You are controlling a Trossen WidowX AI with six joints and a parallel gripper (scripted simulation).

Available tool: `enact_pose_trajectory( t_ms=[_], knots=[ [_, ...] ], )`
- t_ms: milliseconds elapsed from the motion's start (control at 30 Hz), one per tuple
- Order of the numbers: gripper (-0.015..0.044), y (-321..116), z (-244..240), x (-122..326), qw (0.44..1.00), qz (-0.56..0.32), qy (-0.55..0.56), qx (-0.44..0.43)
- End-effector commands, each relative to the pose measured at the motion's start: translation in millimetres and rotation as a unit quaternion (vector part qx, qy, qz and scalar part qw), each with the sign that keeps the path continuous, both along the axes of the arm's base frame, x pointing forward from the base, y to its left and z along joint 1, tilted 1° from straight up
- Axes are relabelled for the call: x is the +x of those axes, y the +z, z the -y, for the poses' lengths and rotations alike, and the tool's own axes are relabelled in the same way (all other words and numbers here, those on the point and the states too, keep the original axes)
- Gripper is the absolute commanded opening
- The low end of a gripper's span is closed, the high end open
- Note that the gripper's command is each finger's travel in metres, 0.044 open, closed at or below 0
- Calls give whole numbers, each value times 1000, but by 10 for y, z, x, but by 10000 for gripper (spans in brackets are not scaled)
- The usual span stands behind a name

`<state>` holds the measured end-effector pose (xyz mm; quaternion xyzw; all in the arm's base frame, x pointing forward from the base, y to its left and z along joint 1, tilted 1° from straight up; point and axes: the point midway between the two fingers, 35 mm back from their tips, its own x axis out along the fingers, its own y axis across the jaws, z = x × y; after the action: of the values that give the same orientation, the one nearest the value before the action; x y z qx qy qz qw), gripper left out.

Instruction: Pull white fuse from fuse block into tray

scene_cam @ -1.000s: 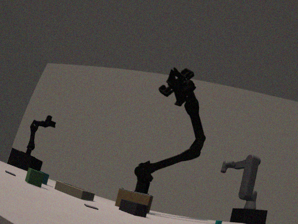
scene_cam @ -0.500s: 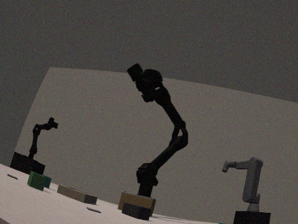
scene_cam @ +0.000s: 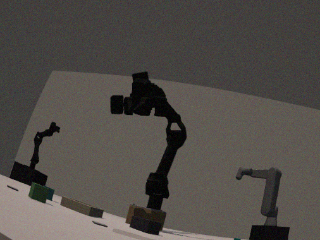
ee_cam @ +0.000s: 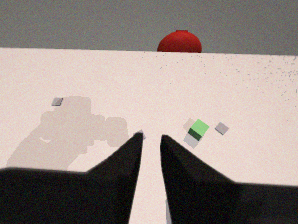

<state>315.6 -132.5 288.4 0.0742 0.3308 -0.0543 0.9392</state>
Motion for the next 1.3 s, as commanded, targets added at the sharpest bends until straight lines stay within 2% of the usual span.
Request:
enact_pose_trajectory(
  t_ms=[0, 267, 533, 1267],
  knots=[
    [63, -678, -221, 189, 986, -98, -70, 114],
    [63, -1718, -708, 224, 919, -257, -214, 212],
    [63, -2519, -1257, -117, 837, -361, -357, 204],
    [63, -2656, -1235, -112, 834, -364, -363, 202]
  ],
)
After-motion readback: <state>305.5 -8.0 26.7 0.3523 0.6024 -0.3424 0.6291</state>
